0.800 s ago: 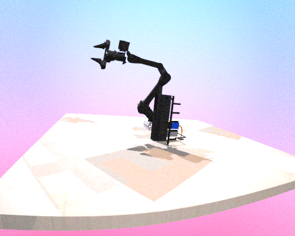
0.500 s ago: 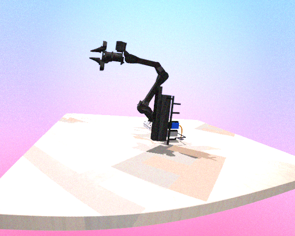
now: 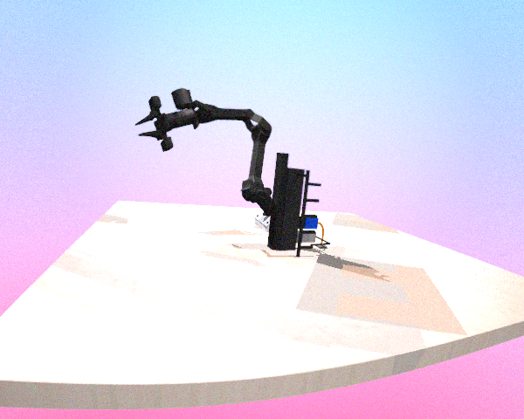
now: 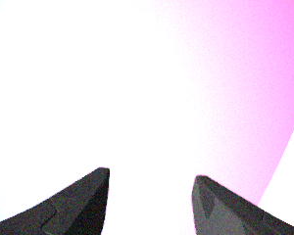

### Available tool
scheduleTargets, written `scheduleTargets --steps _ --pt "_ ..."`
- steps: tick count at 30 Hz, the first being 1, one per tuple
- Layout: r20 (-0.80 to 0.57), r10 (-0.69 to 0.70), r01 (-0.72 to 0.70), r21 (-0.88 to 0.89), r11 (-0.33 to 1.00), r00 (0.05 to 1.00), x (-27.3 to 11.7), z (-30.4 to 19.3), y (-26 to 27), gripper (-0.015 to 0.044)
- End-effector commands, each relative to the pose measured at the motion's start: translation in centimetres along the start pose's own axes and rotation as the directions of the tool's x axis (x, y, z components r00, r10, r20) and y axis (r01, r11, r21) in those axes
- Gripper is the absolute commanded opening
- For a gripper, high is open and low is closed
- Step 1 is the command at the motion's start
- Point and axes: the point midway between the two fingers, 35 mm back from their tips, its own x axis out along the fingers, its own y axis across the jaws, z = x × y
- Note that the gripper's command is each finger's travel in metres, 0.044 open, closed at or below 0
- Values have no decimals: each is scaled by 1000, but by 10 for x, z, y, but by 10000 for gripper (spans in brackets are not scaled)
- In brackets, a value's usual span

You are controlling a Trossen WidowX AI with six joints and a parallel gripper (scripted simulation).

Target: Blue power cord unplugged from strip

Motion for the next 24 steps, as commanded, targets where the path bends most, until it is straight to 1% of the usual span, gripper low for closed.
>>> scheduleTargets --steps 1,7,13,18,24 --pt "-80 -88 83 -65 994 993 21 -21 -25 160" --pt "-243 -214 163 -211 964 946 41 -73 -62 160" --pt "-409 -327 160 -392 906 852 43 -140 -97 160" --pt "-532 -409 76 -539 839 741 27 -202 -123 160" --pt "-650 -493 -123 -667 735 579 -15 -276 -148 160"
